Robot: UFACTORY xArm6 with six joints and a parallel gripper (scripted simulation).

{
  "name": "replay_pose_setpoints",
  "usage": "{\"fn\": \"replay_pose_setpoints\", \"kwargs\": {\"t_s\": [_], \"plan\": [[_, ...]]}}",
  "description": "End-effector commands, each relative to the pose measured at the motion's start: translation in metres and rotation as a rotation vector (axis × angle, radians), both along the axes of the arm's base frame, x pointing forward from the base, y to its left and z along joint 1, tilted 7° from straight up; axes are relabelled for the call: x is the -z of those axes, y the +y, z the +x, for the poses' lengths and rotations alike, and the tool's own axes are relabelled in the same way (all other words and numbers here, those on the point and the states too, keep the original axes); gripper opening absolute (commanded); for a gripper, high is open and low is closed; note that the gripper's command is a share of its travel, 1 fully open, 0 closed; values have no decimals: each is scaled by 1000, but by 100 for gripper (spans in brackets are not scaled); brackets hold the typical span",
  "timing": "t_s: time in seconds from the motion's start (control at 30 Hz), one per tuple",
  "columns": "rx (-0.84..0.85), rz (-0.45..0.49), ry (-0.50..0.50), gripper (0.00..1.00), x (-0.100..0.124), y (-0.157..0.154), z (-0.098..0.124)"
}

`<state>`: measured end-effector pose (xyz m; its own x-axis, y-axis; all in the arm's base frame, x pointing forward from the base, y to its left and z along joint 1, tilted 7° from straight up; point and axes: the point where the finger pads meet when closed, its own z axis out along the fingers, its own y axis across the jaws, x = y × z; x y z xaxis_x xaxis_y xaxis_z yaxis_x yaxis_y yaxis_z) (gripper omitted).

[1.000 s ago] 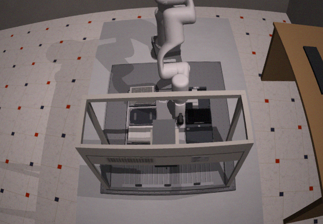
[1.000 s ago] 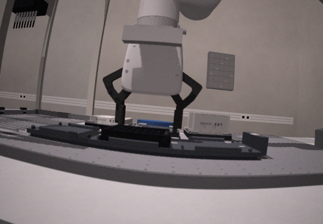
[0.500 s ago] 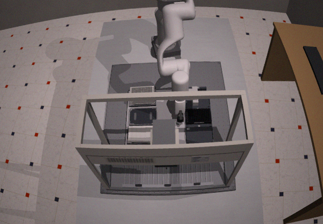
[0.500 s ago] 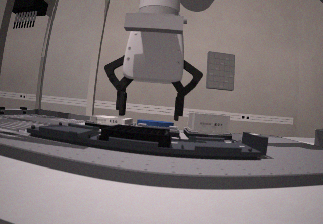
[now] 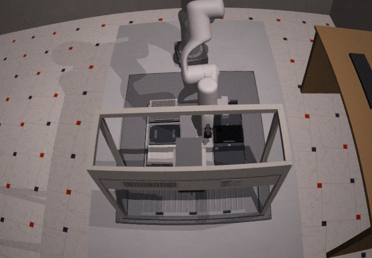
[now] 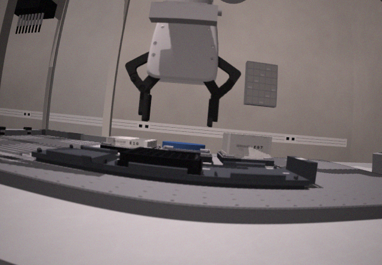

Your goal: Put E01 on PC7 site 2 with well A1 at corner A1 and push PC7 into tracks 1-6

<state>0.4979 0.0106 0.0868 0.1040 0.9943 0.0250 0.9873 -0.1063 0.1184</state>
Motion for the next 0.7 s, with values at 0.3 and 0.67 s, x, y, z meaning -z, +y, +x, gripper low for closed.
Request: {"fn": "replay_pose_setpoints", "kwargs": {"t_s": [0.3, 0.67], "plan": [[0, 0, -4, 100, -23, 0, -1], [0, 0, -4, 100, -41, 0, -3]]}}
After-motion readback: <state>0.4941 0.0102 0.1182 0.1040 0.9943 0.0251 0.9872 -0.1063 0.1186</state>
